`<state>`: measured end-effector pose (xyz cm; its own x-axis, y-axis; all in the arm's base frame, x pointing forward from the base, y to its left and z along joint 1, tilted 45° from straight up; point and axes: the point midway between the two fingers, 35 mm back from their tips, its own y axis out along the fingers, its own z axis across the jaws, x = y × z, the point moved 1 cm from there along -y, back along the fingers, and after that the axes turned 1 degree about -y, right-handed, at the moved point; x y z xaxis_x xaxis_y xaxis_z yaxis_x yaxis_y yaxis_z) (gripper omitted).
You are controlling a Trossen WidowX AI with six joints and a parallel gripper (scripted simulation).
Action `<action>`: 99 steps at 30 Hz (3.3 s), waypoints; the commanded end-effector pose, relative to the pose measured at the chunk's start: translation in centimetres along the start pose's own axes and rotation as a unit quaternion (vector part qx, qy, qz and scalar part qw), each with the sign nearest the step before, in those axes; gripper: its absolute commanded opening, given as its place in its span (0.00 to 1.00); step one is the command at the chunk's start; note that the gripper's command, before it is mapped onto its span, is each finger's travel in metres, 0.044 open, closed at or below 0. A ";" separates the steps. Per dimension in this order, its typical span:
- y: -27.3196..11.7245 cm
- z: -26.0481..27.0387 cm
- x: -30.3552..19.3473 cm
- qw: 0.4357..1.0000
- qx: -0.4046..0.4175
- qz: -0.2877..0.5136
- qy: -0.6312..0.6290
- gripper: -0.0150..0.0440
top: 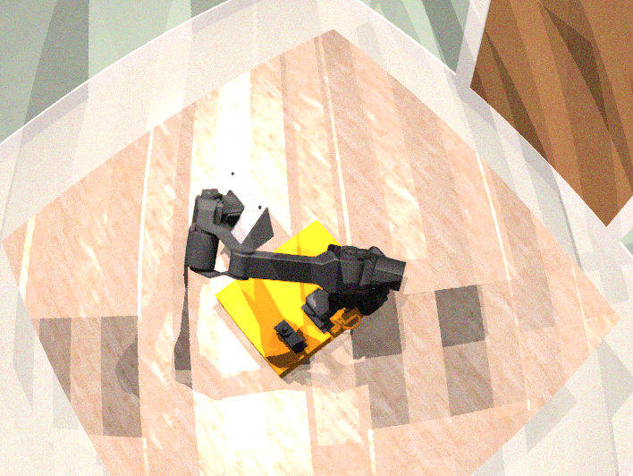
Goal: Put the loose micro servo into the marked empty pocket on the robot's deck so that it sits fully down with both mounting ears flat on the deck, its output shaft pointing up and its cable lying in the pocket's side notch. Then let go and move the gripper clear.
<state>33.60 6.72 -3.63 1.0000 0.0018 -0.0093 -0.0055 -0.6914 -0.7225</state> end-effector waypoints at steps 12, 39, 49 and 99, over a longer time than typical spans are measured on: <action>1.2 0.0 -0.1 1.000 -0.002 0.000 -0.003 0.25; -1.6 0.0 -0.3 1.000 -0.002 0.000 -0.003 0.57; -5.5 0.8 -6.1 1.000 0.003 -0.001 -0.008 0.88; -13.1 0.4 -11.0 1.000 0.000 -0.003 -0.010 1.00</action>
<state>22.73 16.02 5.68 0.9995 0.0264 -0.0180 0.0051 -0.6898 -0.7240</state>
